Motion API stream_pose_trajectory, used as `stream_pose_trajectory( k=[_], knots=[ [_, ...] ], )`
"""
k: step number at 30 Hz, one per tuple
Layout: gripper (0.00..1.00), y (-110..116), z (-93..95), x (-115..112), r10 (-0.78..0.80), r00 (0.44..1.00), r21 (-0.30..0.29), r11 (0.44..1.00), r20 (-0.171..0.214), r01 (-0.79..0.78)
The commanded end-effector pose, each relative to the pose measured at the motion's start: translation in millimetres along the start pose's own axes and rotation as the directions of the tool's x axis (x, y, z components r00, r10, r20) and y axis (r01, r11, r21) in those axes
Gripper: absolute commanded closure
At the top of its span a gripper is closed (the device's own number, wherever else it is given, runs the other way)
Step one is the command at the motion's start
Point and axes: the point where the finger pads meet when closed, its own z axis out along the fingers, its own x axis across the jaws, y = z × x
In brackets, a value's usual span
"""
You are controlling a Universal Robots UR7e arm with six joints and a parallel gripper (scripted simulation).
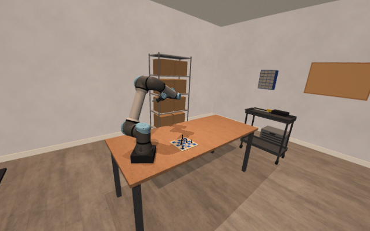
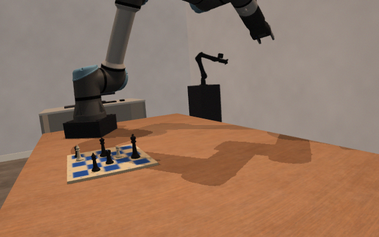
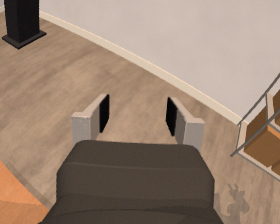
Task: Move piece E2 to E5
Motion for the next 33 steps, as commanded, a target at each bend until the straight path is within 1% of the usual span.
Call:
stream_pose_trajectory(
  k=[1,2,3,5,8,11,12,14,15,17,18,20,21,23,25,28,29,32,33],
  knots=[
    [0.0,62.9,-12.8,29.7,-0.024,0.999,-0.093,0.995,0.044,0.028],
    [0.0,83.1,-18.7,35.0,-0.029,0.998,-0.119,0.992,0.057,0.036],
    [0.0,83.1,-18.7,35.0,-0.029,0.998,-0.119,0.992,0.057,0.036],
    [0.0,124.2,-32.2,43.0,-0.038,0.995,-0.167,0.985,0.088,0.053],
    [0.0,124.2,-32.2,43.0,-0.038,0.995,-0.167,0.985,0.088,0.053],
    [0.0,186.5,-56.1,48.6,-0.049,0.988,-0.229,0.97,0.15,0.083],
    [0.0,186.5,-56.1,48.6,-0.049,0.988,-0.229,0.97,0.15,0.083],
    [0.0,227.3,-74.3,47.8,-0.053,0.978,-0.261,0.96,0.199,0.105],
    [0.0,227.3,-74.3,47.8,-0.053,0.978,-0.261,0.96,0.199,0.105],
    [0.0,267.0,-94.1,43.6,-0.057,0.965,-0.283,0.95,0.254,0.13],
    [0.0,267.0,-94.1,43.6,-0.057,0.965,-0.283,0.95,0.254,0.13],
    [0.0,304.8,-115.1,36.0,-0.059,0.948,-0.296,0.942,0.313,0.156],
    [0.0,304.8,-115.1,36.0,-0.059,0.948,-0.296,0.942,0.313,0.156],
    [0.0,340.4,-137.1,25.5,-0.062,0.926,-0.298,0.937,0.373,0.182],
    [0.0,340.4,-137.1,25.5,-0.062,0.926,-0.298,0.937,0.373,0.182],
    [0.0,388.8,-171.0,5.4,-0.069,0.884,-0.281,0.934,0.463,0.22],
    [0.0,388.8,-171.0,5.4,-0.069,0.884,-0.281,0.934,0.463,0.22],
    [0.0,430.8,-205.0,-18.5,-0.082,0.834,-0.245,0.936,0.546,0.252],
    [0.0,430.8,-205.0,-18.5,-0.082,0.834,-0.245,0.936,0.546,0.252]
  ],
)
